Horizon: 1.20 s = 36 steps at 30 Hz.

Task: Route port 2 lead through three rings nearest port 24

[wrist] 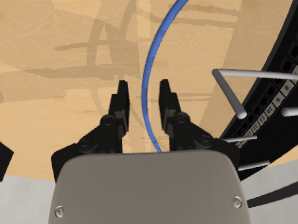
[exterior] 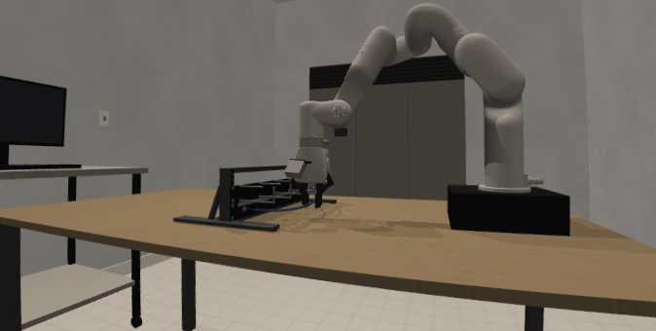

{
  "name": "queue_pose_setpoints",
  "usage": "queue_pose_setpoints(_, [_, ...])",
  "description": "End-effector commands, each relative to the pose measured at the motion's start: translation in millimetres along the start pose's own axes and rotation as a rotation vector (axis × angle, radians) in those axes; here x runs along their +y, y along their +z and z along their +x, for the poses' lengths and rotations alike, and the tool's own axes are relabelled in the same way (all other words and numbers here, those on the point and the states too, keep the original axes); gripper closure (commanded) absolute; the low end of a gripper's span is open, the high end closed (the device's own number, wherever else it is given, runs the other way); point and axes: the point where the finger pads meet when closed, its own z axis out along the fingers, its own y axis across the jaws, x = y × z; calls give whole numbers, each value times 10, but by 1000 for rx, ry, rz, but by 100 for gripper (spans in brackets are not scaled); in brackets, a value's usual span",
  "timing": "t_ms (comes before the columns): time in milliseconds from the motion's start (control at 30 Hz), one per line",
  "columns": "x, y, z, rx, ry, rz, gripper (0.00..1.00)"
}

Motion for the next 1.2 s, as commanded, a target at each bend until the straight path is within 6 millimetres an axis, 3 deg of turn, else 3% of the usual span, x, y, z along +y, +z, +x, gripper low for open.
queue_pose_setpoints(0, [18,-4,3,0,0,-5,67])
queue_pose_setpoints(800, [18,6,3,0,0,-5,67])
queue_pose_setpoints(833, [18,6,3,0,0,-5,100])
queue_pose_setpoints(1167, [18,6,3,0,0,-5,100])
